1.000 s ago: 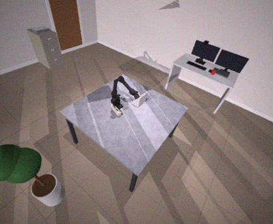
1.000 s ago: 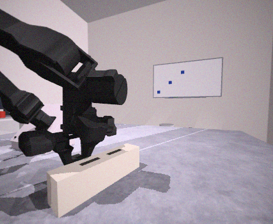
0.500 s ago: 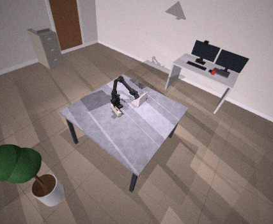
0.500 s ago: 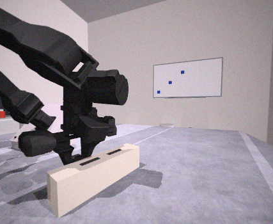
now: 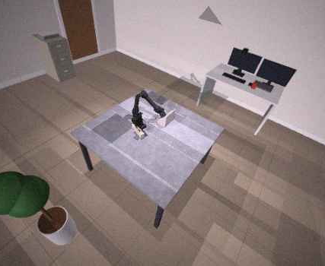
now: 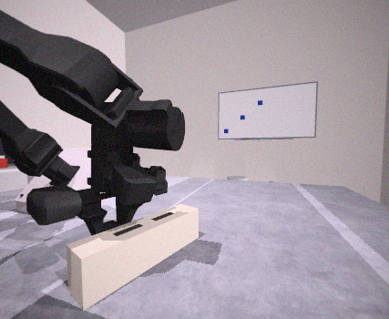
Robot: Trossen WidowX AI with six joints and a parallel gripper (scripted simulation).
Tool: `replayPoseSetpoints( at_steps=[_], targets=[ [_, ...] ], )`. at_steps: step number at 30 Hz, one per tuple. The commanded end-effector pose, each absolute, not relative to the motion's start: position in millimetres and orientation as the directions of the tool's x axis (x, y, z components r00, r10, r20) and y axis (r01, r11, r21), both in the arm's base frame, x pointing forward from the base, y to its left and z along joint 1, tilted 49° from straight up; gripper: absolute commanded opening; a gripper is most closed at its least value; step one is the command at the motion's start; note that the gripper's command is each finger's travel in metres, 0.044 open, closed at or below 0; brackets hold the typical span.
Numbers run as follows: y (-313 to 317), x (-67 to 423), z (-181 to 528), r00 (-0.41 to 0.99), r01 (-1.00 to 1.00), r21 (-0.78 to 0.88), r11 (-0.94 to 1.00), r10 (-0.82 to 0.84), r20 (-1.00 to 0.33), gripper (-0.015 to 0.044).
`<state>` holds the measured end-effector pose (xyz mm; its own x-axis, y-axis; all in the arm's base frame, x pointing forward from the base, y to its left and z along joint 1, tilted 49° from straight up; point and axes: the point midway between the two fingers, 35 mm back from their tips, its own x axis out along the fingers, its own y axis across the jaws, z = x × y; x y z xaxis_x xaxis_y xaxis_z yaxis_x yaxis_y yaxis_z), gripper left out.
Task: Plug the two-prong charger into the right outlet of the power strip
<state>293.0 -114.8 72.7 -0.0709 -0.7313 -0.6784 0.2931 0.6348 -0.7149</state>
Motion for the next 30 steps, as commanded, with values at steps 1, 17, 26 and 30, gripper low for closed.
replayPoseSetpoints(
  at_steps=[1, 17, 26, 30],
  targets=[
    [-118.1, 304.0, 76.5, -0.048, 0.318, -0.708, 0.630, -0.735, -0.676, 0.0000],
    [-118.1, 304.1, 76.7, -0.048, 0.318, -0.708, 0.630, -0.735, -0.676, 0.0000],
    [-117.5, 303.1, 76.8, -0.048, 0.318, -0.708, 0.630, -0.735, -0.676, 0.0000],
    [-117.2, 302.7, 77.0, -0.048, 0.318, -0.708, 0.630, -0.735, -0.676, 0.0000]
  ],
)
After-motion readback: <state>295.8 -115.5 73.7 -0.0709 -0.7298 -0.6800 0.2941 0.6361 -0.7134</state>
